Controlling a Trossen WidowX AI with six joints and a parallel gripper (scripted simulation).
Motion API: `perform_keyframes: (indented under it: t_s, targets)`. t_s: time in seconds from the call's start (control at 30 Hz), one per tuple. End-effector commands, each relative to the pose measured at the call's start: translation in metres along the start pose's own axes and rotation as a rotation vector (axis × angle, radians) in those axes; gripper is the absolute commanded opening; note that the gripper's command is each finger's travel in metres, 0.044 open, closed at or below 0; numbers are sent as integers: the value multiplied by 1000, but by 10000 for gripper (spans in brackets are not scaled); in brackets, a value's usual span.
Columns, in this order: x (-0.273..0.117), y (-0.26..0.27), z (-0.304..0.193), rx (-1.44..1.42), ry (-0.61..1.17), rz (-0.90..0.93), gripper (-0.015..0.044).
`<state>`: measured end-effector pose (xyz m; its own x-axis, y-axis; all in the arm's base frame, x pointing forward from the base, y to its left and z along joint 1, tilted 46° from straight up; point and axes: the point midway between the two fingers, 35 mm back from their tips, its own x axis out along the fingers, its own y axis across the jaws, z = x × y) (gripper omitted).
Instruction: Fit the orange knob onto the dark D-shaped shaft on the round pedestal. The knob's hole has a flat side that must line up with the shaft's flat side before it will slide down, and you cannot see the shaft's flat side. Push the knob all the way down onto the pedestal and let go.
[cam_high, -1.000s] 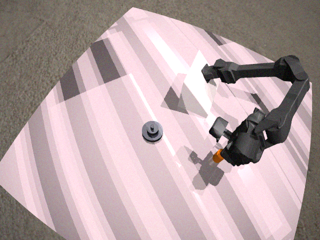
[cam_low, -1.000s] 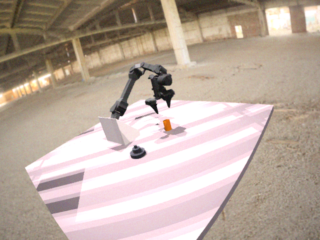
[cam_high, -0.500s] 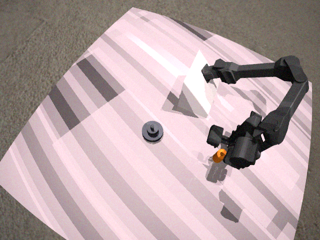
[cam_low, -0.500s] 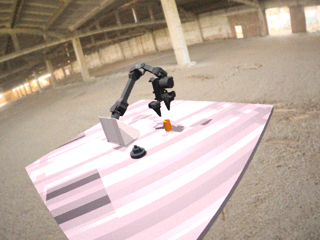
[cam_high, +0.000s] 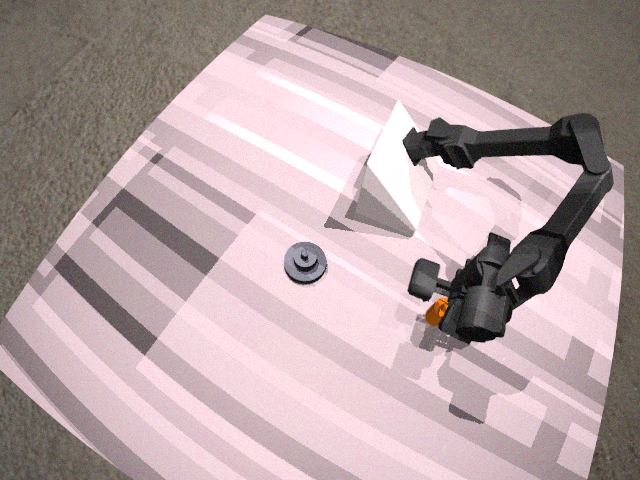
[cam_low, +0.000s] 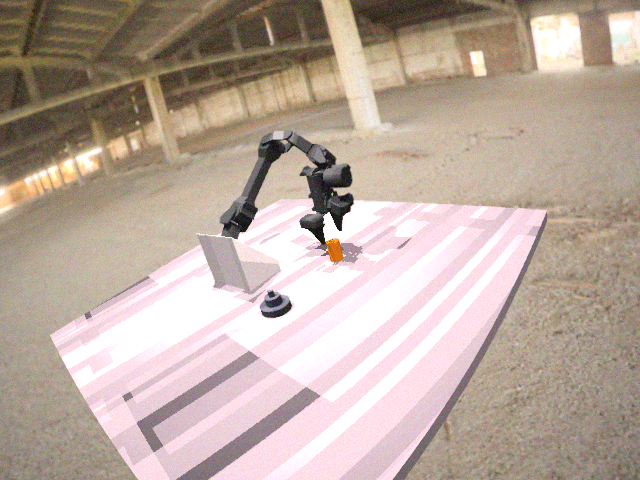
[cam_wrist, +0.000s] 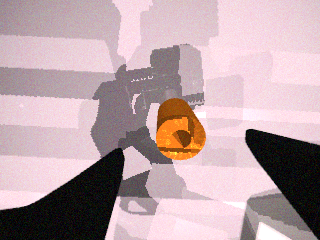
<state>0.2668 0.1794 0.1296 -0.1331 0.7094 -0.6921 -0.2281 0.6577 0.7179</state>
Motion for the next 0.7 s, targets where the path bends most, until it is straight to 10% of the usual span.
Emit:
perform_keyframes:
  t_s: [0.0,0.67]
  targets:
    - [8,-1,-1,7,4,4,440]
    - [39,0,-1,8,5,4,440]
